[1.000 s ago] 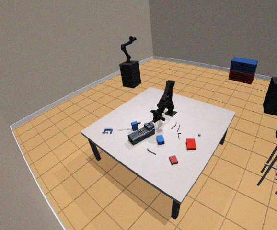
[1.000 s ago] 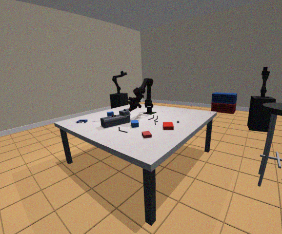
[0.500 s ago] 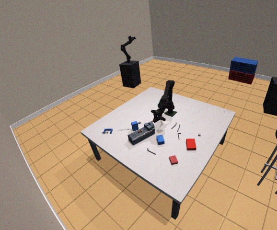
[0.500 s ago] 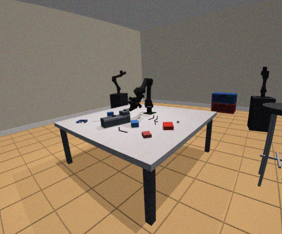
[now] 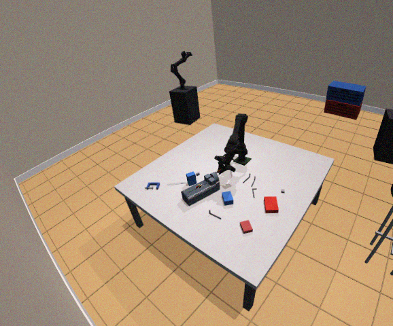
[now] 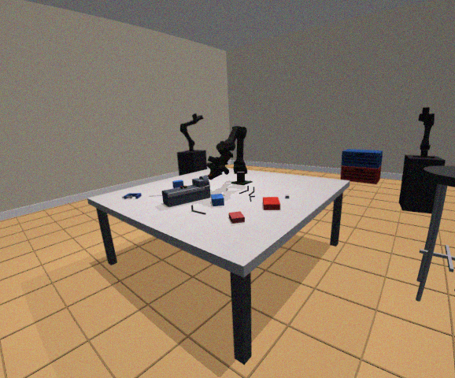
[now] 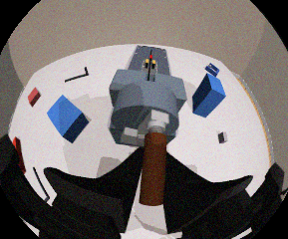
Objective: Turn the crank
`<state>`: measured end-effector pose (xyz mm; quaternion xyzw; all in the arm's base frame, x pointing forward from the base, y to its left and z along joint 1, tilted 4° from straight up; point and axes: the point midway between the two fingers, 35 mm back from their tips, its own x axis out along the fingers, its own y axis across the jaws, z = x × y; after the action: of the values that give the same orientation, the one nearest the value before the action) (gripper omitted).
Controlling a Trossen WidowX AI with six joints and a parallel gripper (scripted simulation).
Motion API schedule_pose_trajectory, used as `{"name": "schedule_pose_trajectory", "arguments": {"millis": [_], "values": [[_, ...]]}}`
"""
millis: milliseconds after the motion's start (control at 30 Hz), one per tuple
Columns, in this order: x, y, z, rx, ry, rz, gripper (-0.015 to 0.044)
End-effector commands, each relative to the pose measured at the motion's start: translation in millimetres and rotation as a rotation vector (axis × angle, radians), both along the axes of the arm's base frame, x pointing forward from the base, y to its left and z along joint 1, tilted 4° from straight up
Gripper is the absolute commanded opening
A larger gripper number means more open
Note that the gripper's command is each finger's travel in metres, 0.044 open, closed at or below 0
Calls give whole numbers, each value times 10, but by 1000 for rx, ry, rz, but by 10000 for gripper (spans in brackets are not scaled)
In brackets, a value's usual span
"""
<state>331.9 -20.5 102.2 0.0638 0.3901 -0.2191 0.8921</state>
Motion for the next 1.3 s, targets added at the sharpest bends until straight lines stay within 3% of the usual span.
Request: {"name": "schedule_pose_trajectory", "arguments": {"millis": [0, 1267], "values": [[38, 82, 19, 12, -8, 21, 0], [95, 210, -46, 13, -8, 21, 0]]}}
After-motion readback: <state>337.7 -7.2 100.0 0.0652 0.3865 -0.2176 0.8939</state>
